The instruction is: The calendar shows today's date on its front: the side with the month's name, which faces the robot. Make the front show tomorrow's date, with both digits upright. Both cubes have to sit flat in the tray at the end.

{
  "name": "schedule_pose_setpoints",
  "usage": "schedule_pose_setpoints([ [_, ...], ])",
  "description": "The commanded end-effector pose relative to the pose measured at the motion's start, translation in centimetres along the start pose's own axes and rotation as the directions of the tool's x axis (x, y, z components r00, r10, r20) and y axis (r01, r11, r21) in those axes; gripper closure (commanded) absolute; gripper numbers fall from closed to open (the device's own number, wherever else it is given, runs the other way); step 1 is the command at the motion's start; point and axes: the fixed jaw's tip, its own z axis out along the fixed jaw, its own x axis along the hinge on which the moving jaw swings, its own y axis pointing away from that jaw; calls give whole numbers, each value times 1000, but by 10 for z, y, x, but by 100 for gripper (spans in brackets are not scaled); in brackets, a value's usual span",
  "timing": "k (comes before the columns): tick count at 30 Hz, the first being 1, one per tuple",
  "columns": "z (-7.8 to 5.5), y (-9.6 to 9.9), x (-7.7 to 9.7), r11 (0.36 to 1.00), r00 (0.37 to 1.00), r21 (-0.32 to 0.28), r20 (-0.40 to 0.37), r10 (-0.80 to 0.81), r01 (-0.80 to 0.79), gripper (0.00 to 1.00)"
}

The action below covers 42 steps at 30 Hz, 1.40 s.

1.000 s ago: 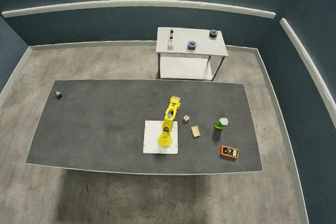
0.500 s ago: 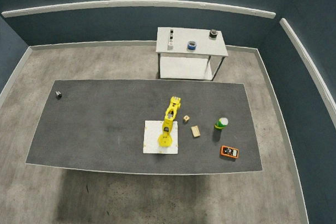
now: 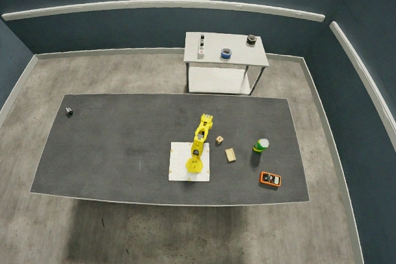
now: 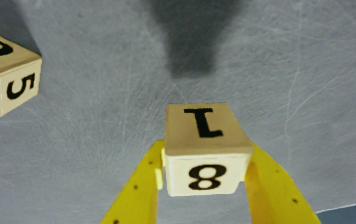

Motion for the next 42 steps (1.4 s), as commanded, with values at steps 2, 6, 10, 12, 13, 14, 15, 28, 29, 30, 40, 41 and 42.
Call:
schedule_pose_setpoints([
  [2, 1, 1, 0, 1000, 1000, 1, -9, -4, 4, 100],
  [6, 2, 1, 0, 1000, 1000, 1, -9, -4, 4, 100],
  [10, 2, 1, 0, 1000, 1000, 1, -9, -4, 4, 100],
  [12, 3, 1, 0, 1000, 1000, 1, -9, -4, 4, 100],
  [13, 3, 1, 0, 1000, 1000, 1, -9, -4, 4, 100],
  [14, 4, 1, 0, 1000, 1000, 1, -9, -4, 4, 100],
  [15, 5, 1, 0, 1000, 1000, 1, -9, -4, 4, 100],
  [28, 8, 1, 0, 1000, 1000, 1, -9, -4, 4, 100],
  [29, 9, 1, 0, 1000, 1000, 1, -9, -4, 4, 100],
  [30, 9, 1, 0, 1000, 1000, 1, -9, -4, 4, 100],
  [40, 14, 1, 0, 1000, 1000, 1, -9, -4, 4, 100],
  [41, 14, 1, 0, 1000, 1000, 1, -9, -4, 4, 100],
  [42, 14, 1, 0, 1000, 1000, 1, -9, -4, 4, 100],
])
